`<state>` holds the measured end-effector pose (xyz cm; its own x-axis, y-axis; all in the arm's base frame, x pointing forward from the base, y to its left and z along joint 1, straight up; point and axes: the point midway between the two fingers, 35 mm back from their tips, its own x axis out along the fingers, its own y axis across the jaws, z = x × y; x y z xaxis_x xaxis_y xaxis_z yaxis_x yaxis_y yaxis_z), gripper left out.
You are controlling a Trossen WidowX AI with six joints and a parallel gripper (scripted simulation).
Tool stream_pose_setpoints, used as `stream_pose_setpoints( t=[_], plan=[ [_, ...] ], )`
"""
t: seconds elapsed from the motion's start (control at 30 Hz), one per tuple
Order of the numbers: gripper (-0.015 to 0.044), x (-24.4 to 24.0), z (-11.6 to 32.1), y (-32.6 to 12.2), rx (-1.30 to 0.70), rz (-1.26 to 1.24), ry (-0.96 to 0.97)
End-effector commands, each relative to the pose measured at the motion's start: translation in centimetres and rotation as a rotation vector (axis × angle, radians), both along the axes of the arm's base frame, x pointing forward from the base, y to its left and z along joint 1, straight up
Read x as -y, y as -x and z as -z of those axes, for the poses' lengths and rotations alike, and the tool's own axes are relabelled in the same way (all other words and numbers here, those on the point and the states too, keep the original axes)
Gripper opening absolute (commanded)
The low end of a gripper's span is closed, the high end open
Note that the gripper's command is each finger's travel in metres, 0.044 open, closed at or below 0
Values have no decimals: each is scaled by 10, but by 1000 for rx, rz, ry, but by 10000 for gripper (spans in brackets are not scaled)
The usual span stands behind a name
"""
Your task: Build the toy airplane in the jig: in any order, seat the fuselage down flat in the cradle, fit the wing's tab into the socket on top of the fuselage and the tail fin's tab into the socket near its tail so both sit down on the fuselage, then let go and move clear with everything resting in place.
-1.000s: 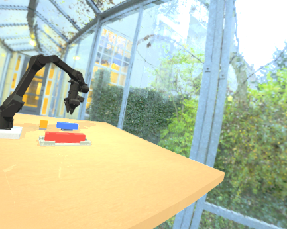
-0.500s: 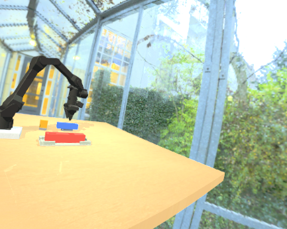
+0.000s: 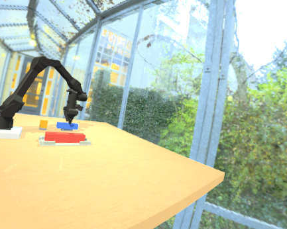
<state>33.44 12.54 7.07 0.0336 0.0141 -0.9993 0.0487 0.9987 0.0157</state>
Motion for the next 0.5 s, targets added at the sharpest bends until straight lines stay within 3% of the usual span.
stream_pose_setpoints(
  t=[0.0, 0.47],
  plan=[
    [440, 0, 8, 1, -6, 5, 1],
    [440, 0, 30, 1, -6, 5, 1]
  ],
)
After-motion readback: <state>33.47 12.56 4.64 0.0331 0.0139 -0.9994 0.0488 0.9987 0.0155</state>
